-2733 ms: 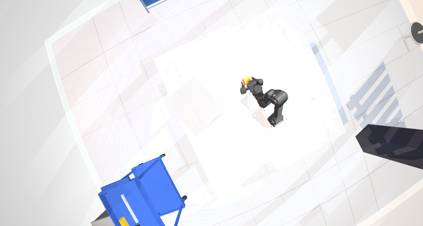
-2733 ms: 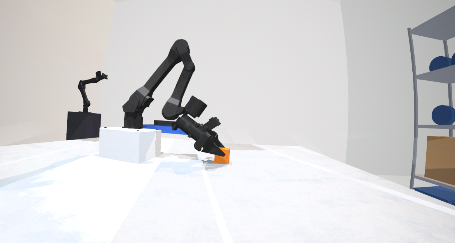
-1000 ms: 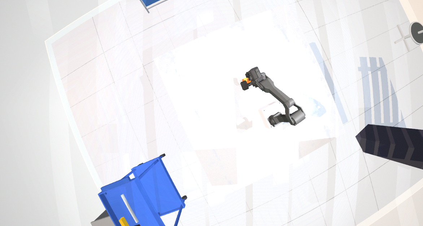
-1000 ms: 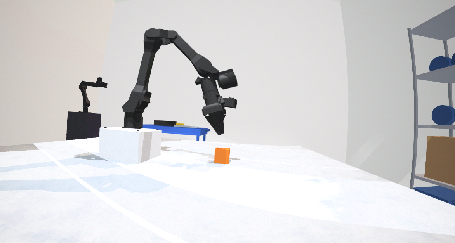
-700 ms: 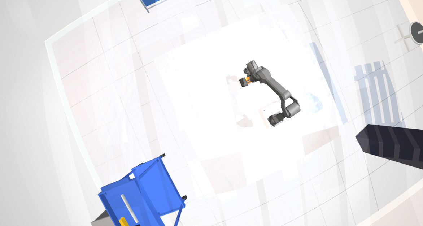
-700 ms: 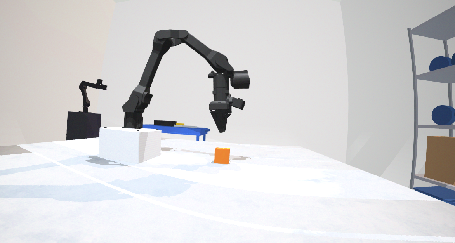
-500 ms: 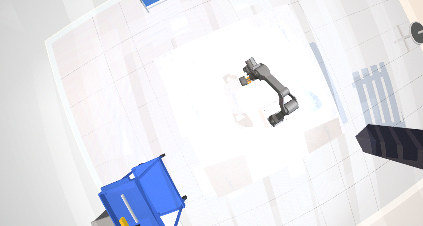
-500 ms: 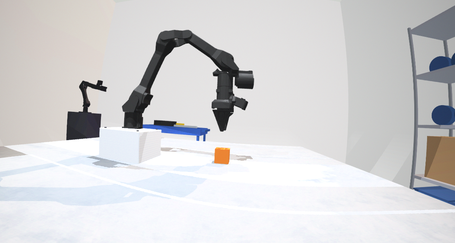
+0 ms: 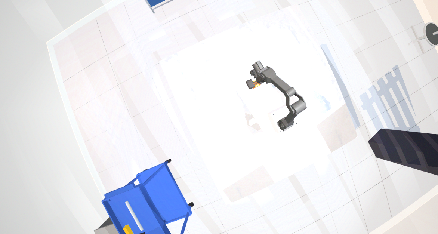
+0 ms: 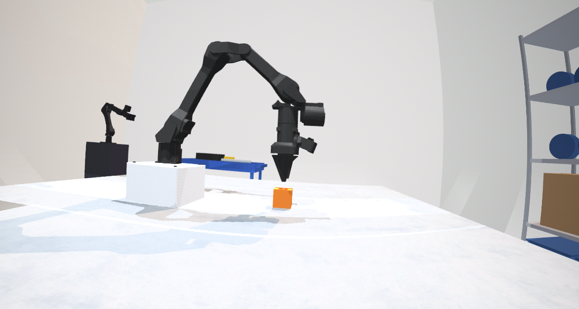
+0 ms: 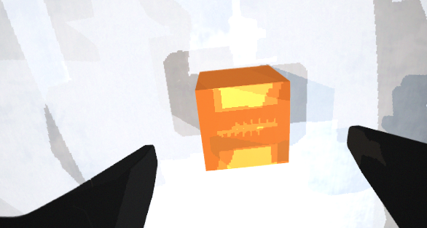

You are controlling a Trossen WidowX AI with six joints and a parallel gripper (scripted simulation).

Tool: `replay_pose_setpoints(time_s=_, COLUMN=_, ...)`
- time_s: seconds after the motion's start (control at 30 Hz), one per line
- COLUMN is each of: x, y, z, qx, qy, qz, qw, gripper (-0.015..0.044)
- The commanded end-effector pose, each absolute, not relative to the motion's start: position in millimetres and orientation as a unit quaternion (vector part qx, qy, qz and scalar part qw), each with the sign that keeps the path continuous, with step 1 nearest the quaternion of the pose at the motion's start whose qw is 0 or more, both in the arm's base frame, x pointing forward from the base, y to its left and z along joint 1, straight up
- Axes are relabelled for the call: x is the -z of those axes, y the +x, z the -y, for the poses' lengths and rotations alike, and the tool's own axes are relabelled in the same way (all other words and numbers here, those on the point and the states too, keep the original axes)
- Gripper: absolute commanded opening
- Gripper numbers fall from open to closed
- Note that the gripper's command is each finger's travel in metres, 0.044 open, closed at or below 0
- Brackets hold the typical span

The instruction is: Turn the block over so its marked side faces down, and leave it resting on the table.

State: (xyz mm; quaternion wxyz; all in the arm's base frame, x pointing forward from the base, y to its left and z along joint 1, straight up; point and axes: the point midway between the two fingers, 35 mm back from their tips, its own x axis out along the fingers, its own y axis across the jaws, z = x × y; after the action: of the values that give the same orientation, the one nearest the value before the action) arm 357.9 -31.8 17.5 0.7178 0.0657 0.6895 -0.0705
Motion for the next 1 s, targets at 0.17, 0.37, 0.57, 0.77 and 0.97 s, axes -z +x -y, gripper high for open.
replay_pose_setpoints(time_s=0.17, x=-3, y=355, z=31, qx=0.067, qy=0.066, qz=-0.695, qw=0.713, gripper=0.0440)
replay_pose_setpoints(time_s=0.37, x=7, y=355, z=31, qx=0.067, qy=0.066, qz=-0.695, qw=0.713, gripper=0.0440)
replay_pose_setpoints(time_s=0.57, x=16, y=355, z=31, qx=0.067, qy=0.066, qz=-0.695, qw=0.713, gripper=0.0440)
replay_pose_setpoints(time_s=0.77, x=26, y=355, z=31, qx=0.067, qy=0.066, qz=-0.695, qw=0.712, gripper=0.0440)
replay_pose_setpoints(time_s=0.97, x=30, y=355, z=31, qx=0.067, qy=0.066, qz=-0.695, qw=0.712, gripper=0.0414)
